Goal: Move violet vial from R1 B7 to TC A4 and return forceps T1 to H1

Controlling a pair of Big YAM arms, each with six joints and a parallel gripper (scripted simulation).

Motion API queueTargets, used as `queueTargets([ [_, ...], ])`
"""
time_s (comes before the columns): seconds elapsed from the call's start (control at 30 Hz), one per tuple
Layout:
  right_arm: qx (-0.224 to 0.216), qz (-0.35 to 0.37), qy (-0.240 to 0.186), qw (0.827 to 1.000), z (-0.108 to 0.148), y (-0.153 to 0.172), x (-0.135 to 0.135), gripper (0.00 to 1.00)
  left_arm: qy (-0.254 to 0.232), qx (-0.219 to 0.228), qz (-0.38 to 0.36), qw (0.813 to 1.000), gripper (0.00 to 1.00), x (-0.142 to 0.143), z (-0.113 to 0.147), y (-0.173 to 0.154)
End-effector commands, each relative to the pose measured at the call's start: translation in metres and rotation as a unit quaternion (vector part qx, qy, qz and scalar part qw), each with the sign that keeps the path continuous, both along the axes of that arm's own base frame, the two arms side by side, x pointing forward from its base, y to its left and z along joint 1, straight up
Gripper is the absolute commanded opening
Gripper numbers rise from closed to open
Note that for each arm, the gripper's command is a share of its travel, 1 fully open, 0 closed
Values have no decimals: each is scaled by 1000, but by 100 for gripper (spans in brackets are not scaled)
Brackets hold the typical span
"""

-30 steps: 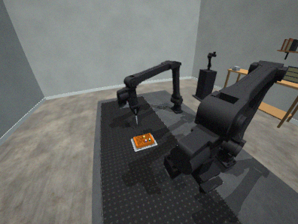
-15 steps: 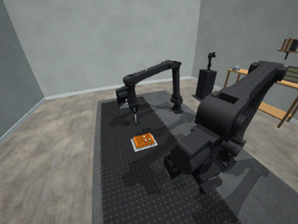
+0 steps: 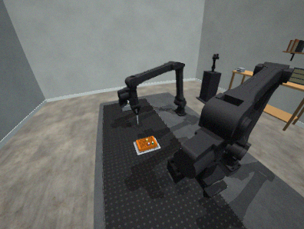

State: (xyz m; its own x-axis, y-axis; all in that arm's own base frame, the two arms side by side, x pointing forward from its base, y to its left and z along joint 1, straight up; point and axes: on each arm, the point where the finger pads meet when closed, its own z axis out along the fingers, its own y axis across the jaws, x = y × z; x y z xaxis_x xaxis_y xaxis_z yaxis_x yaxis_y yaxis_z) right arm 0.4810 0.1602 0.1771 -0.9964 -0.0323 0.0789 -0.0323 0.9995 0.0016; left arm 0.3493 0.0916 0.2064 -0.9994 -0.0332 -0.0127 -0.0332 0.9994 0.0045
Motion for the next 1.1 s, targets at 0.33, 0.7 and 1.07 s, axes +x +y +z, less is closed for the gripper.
queueTargets([
  [0.33,9,3,-31,999,25,-23,10,7,13,-5,-10,1000,100,-1,-8,-4],
  [0.7,6,2,-27,1000,21,-42,10,7,13,-5,-10,1000,100,-1,-8,-4],
  [1.07,6,2,-31,1000,24,-57,14,7,13,-5,-10,1000,100,-1,-8,-4],
])
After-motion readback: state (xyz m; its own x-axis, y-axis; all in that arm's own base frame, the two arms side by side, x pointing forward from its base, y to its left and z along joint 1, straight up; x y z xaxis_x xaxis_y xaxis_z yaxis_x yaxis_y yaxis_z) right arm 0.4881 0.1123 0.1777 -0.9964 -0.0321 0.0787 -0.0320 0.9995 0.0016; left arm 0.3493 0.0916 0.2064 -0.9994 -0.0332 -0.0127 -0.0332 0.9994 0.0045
